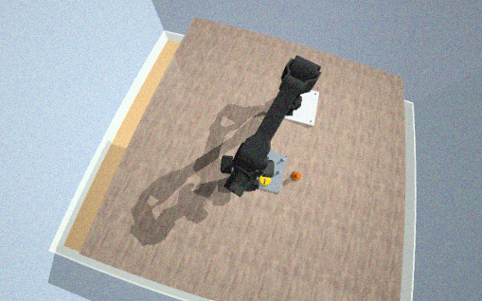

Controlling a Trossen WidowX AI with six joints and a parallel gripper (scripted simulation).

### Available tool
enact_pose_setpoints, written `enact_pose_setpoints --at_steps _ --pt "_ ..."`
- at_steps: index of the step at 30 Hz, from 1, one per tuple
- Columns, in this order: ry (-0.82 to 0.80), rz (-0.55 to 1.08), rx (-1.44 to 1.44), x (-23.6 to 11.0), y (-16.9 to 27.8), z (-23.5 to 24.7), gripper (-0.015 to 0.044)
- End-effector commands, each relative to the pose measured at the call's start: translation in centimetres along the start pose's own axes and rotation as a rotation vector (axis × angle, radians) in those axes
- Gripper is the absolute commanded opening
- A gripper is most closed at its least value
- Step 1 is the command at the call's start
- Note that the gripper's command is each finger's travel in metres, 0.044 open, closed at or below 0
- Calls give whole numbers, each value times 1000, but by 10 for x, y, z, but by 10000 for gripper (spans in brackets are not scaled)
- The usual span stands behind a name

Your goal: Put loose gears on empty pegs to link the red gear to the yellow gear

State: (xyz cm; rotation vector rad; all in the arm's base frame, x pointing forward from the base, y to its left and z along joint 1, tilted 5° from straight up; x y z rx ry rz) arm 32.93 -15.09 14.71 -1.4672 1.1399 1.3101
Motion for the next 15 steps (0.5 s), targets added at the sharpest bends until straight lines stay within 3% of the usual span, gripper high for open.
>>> enact_pose_setpoints --at_steps 1,13,15 --pt "0 -2 -64 1 0 1 0" --pt "0 -2 -220 5 1 0 0" --pt "0 -2 -209 5 1 0 53"
Point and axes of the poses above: the point midway between the two fingers, 35 mm back from their tips, its own x axis out along the fingers, its own z axis across the jaws, y = z × x, the point moved 5 cm from there along -x, back along the fingers, and after that the axes turned 10 degrees about -x, right-handed, at the moved point
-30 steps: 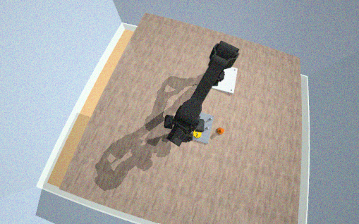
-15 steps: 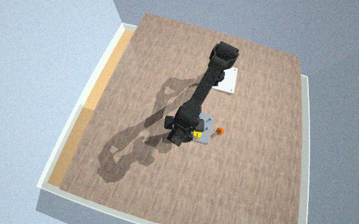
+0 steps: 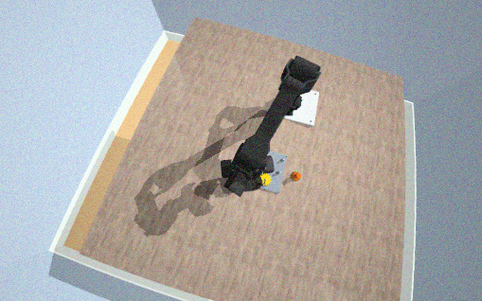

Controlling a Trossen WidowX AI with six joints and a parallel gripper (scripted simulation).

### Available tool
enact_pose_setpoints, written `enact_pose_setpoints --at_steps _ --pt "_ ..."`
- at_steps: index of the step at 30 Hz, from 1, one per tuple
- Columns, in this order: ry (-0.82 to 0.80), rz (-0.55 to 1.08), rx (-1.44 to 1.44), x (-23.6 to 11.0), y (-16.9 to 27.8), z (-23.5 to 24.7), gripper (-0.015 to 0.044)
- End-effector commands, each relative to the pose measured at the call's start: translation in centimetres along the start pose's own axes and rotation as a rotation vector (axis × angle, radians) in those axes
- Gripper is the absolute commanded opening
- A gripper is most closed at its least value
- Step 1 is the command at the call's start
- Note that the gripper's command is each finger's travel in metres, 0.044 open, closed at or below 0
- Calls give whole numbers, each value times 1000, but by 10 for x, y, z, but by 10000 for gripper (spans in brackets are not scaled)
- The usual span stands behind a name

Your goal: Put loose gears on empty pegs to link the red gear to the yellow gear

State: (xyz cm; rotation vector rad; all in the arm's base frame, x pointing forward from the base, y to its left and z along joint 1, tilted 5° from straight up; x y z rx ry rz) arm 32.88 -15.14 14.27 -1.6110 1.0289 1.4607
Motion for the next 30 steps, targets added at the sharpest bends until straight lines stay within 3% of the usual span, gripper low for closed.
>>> enact_pose_setpoints --at_steps 1,4,18,25,30 --pt "2 -1 4 0 0 0 79" --pt "2 -1 55 -2 0 0 140" --pt "1 -1 139 -49 -1 0 140" --pt "4 27 220 -39 -26 43 324" --pt "-3 11 417 -40 -62 111 440"
Point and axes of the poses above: the point midway between the two fingers, 35 mm back from their tips, its own x axis out along the fingers, its own z axis across the jaws, y = z × x, the point moved 5 cm from there along -x, back along the fingers, and after that the axes turned 10 degrees about -x, right-handed, at the moved point
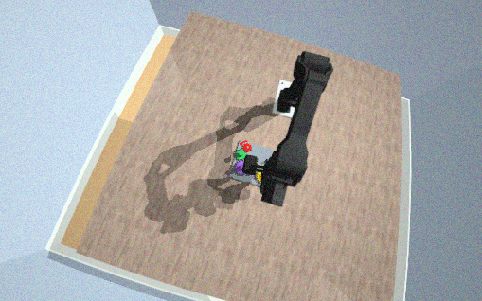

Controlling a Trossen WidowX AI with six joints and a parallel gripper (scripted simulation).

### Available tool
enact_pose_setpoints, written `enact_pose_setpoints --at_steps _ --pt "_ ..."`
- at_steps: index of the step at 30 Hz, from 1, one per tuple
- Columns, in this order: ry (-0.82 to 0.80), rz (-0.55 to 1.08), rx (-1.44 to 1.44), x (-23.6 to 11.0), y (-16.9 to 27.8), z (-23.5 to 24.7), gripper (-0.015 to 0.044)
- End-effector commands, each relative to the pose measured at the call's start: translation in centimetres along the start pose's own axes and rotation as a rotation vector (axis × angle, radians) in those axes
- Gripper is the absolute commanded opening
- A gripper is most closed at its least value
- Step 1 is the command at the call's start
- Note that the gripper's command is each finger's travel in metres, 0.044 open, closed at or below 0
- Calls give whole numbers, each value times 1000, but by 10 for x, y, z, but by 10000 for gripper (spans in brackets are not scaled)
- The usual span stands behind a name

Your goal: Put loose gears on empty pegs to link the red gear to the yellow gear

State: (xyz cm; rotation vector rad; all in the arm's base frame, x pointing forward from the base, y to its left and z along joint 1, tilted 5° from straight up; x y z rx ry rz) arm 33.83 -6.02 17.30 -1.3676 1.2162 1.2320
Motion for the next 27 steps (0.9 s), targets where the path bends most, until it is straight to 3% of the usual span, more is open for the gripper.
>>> enact_pose_setpoints --at_steps 1,7,16,27 --pt "-6 -12 133 -2 -3 55 440" --pt "-25 -19 357 -4 6 137 440" --pt "-26 -19 364 -4 6 140 440" --pt "-26 -19 364 20 5 140 440"
Point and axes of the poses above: the point midway between the two fingers, 35 mm back from their tips, its own x axis out along the fingers, its own z axis across the jaws, y = z × x, the point moved 5 cm from there along -x, back along the fingers, and after that the axes turned 10 degrees about -x, right-handed, at the moved point
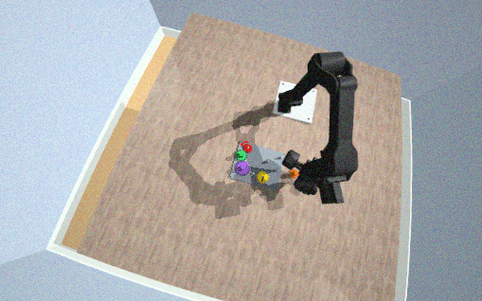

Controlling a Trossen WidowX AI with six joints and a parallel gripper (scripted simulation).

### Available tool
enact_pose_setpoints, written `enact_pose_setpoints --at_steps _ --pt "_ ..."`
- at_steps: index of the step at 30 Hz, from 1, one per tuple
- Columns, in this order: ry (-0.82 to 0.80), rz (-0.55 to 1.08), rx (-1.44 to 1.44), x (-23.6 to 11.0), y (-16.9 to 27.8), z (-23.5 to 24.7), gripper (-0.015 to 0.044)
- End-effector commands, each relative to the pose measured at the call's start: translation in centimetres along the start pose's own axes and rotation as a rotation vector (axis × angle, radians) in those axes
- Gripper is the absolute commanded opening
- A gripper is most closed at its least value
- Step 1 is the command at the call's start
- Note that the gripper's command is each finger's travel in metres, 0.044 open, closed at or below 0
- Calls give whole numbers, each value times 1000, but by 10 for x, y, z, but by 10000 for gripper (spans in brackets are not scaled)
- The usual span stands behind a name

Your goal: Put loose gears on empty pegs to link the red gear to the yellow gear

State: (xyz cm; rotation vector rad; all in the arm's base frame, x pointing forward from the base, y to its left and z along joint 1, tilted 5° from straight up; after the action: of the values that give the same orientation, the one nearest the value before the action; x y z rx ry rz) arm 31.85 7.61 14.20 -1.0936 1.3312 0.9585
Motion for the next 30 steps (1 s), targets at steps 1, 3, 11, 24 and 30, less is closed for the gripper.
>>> enact_pose_setpoints --at_steps 1,3,11,24,30 --pt "-3 -2 5 4 0 0 440" --pt "-3 -2 5 7 0 0 440" --pt "-2 -2 5 20 0 0 440" --pt "-2 -2 5 29 0 0 361" --pt "-2 -2 5 29 0 0 204"
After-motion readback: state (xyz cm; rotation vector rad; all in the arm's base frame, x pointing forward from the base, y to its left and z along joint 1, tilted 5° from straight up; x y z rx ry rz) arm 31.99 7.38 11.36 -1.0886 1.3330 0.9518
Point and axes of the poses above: the point midway between the two fingers, 35 mm back from their tips, its own x axis out along the fingers, its own z axis across the jaws, y = z × x, the point moved 5 cm from there along -x, back along the fingers, and after that the axes turned 10 degrees about -x, right-handed, at the moved point
